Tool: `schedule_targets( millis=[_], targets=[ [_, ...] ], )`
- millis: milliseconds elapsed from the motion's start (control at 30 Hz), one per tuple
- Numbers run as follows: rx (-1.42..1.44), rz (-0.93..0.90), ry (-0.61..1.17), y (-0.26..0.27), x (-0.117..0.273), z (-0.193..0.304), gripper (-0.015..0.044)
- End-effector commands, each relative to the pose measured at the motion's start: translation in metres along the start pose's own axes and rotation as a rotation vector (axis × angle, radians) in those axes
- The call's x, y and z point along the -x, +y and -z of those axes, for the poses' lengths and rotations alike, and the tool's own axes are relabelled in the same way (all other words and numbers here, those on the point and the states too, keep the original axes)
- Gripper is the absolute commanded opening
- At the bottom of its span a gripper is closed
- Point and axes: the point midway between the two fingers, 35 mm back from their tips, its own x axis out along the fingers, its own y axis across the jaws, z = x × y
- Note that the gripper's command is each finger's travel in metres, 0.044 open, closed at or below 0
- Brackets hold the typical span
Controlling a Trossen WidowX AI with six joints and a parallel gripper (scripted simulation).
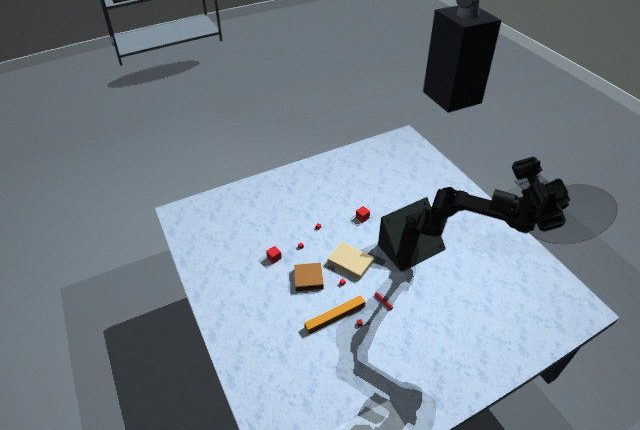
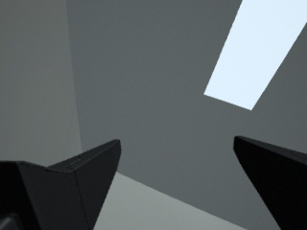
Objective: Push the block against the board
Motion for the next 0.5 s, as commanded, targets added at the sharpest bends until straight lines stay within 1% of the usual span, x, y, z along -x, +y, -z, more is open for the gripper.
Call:
schedule_targets(
  millis=[0,100,467],
  targets=[
    [0.000,0.000,0.000,0.000,0.000,0.000,0.0374],
    [-0.003,-0.001,-0.011,0.001,0.001,-0.003,0.0295],
    [-0.055,-0.042,-0.191,0.020,0.020,-0.052,0.0006]
  ],
)
